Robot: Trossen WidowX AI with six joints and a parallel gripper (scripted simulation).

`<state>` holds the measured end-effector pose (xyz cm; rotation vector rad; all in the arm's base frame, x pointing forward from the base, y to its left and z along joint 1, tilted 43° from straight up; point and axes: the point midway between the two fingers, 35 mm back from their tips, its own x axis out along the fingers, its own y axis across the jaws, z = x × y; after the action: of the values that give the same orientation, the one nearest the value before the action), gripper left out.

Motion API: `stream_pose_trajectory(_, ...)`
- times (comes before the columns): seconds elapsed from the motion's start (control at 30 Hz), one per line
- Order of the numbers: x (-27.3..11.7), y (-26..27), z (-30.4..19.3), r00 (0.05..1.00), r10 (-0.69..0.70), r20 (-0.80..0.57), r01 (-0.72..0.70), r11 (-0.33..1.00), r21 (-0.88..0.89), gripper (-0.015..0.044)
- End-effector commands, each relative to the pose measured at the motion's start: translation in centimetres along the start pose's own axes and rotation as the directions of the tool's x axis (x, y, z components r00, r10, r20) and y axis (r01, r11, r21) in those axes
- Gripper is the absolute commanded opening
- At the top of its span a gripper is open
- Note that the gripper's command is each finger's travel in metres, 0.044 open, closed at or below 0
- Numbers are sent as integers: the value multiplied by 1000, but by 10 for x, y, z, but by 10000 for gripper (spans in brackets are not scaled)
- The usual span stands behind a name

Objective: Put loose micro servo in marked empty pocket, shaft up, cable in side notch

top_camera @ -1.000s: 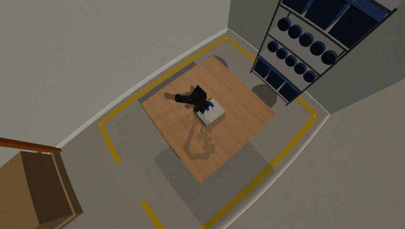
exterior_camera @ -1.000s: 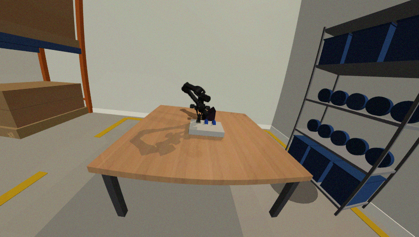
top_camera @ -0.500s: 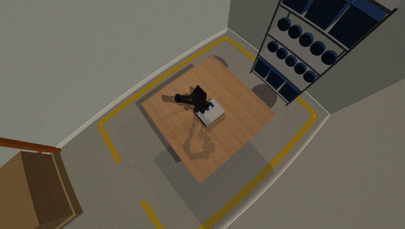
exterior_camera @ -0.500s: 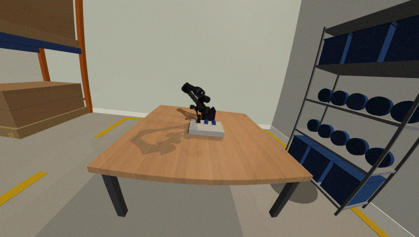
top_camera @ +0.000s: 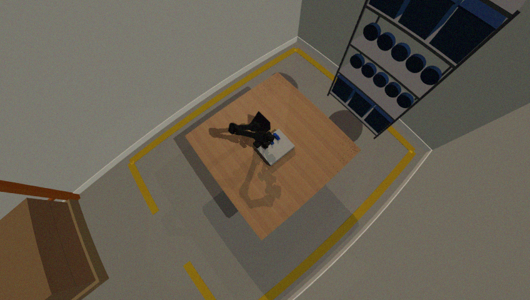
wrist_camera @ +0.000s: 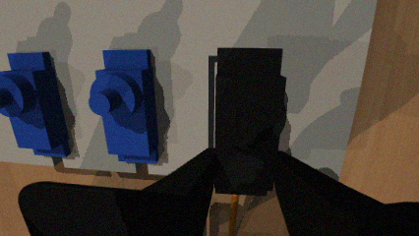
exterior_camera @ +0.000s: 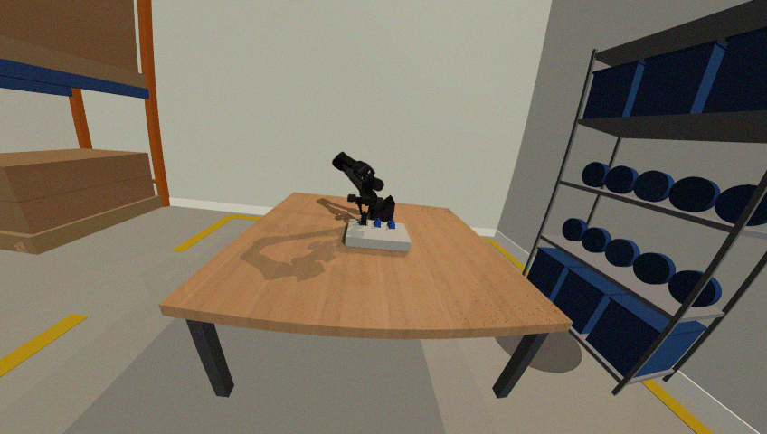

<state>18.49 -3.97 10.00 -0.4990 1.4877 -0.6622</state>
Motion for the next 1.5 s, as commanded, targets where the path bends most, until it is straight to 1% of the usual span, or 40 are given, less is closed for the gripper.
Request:
stream_pose_trajectory(0.0, 4, 0, 0, 1000, -4, 1, 4, 1000, -3, 0)
stream_pose_trajectory(1.17, 32, -1, 0, 1000, -5, 2, 5, 1000, -2, 0)
stream_pose_trajectory(1.4, 29, 0, 0, 1000, -5, 2, 5, 1000, -2, 184)
stream_pose_trajectory(1.47, 27, 0, 0, 1000, -5, 2, 5, 1000, -2, 187)
